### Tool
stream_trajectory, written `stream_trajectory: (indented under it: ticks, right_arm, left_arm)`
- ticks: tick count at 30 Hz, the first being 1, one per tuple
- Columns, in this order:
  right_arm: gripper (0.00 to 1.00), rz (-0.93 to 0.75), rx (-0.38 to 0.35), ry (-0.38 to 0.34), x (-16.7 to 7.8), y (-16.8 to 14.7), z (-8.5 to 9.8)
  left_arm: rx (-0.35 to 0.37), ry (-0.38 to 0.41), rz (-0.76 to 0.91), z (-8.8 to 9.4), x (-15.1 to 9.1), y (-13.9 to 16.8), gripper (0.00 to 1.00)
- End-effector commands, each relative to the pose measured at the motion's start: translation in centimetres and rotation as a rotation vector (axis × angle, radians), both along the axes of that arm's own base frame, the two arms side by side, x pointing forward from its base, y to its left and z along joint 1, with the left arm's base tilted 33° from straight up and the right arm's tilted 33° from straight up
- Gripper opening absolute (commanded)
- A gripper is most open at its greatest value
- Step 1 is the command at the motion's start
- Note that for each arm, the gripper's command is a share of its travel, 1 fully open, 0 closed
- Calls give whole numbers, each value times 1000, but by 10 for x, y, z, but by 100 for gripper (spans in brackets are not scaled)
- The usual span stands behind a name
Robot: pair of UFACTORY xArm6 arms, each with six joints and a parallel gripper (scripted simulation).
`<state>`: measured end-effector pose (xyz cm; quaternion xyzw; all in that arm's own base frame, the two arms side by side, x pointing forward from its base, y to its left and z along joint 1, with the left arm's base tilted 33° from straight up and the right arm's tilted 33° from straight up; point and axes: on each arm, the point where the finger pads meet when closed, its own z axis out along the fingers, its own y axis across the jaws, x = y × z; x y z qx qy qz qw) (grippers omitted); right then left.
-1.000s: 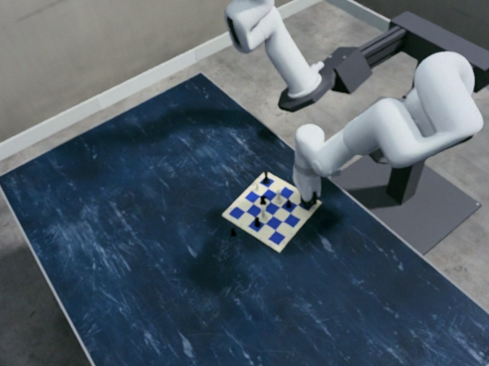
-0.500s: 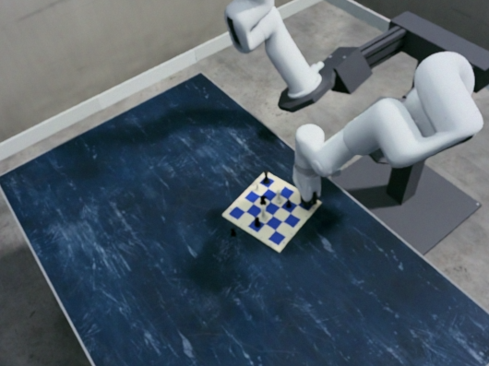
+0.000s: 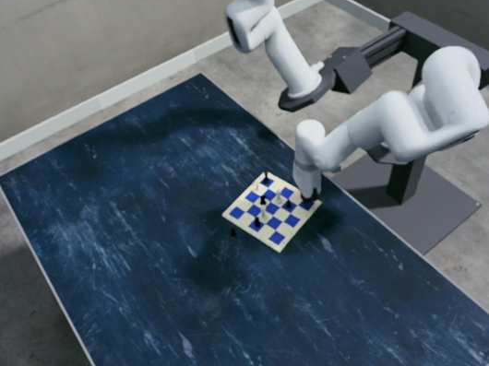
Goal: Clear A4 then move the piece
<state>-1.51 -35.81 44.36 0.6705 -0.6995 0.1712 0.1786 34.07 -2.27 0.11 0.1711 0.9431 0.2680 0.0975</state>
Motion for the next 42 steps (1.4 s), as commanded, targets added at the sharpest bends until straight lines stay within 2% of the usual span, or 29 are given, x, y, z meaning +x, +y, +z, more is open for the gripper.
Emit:
stream_trajectory:
  ticks: [1, 8, 13, 25, 29, 33, 35, 37, 42]
  right_arm:
    - [100, 0, -4, 0, 0, 0, 2]
    - [100, 0, -4, 0, 0, 0, 2]
    - [100, 0, -4, 0, 0, 0, 2]
    - [100, 0, -4, 0, 0, 0, 2]
    - [100, 0, -4, 0, 0, 0, 2]
    - [100, 0, -4, 0, 0, 0, 2]
    - [100, 0, -4, 0, 0, 0, 2]
    - [100, 0, -4, 0, 0, 0, 2]
    - [100, 0, -4, 0, 0, 0, 2]
  left_arm:
    - [0, -1, 0, 13, -3, -7, 0]
    - [-1, -1, 0, 55, -16, -31, 0]
    - [-1, -1, 0, 69, -21, -39, 0]
    - [-4, -7, 11, 69, -21, -40, 0]
    - [-55, -93, 164, 65, -17, -51, 0]
    - [-89, -150, 266, 62, -15, -58, 0]
    - [-89, -150, 266, 62, -15, -58, 0]
    - [-122, -206, 365, 58, -13, -66, 0]
    - [-153, -260, 460, 55, -12, -73, 0]
